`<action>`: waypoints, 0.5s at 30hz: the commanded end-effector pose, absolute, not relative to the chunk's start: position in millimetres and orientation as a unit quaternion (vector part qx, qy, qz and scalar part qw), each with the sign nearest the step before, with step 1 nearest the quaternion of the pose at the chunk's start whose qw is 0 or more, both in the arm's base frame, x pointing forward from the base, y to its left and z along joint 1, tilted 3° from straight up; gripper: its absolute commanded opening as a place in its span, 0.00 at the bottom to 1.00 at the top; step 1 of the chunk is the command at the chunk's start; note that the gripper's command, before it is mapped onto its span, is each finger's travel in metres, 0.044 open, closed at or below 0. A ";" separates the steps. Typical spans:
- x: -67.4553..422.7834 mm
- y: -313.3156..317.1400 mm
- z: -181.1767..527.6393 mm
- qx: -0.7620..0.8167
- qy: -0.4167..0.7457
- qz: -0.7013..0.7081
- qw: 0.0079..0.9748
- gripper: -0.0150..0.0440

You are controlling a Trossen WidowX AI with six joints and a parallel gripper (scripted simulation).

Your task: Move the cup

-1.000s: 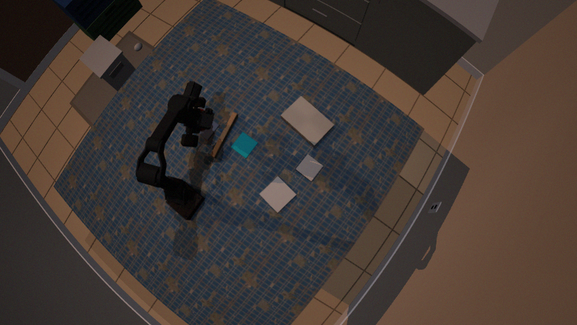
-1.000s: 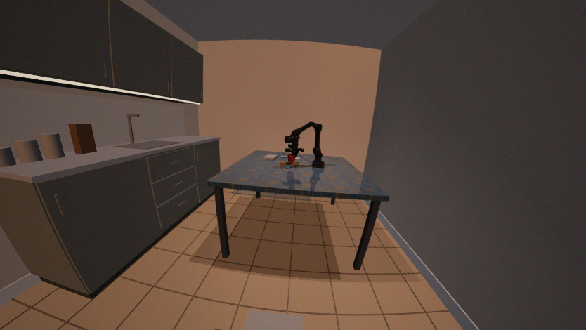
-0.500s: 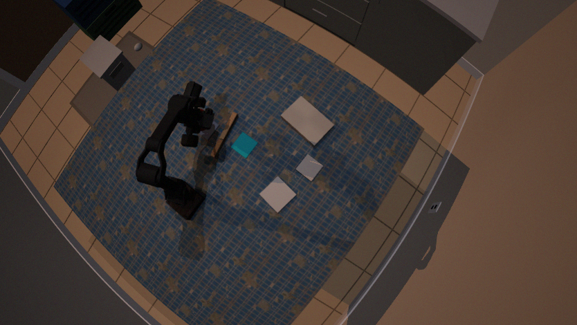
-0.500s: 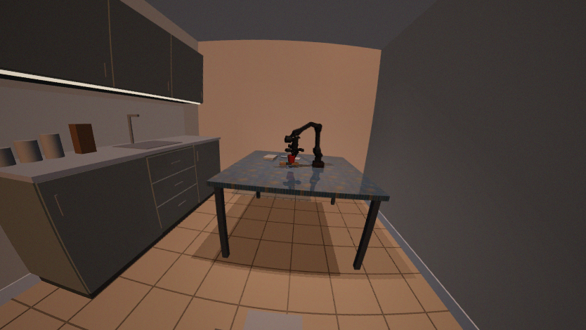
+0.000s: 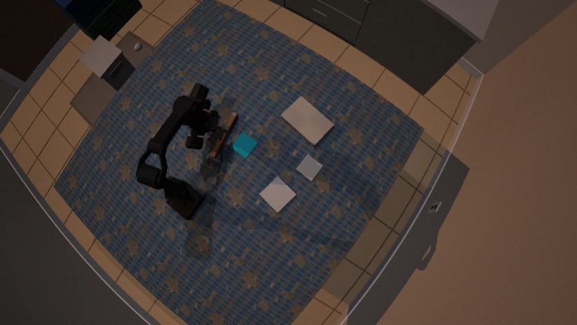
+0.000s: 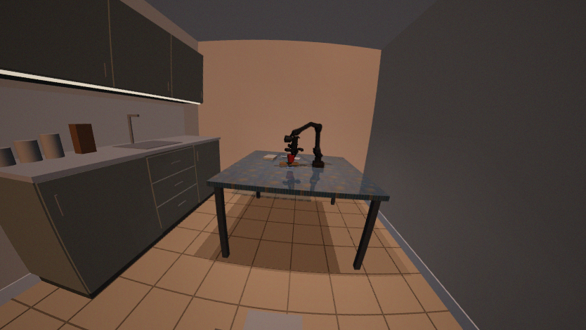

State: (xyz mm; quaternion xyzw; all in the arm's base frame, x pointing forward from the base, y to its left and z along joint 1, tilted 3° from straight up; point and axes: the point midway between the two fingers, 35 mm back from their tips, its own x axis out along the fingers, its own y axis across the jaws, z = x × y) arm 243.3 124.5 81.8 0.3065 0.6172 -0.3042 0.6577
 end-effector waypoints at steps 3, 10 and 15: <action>247.9 112.2 83.0 0.305 0.616 -0.304 0.659 0.25; 253.2 99.2 84.0 0.305 0.616 -0.304 0.660 0.25; 256.9 89.9 84.7 0.305 0.615 -0.305 0.660 0.25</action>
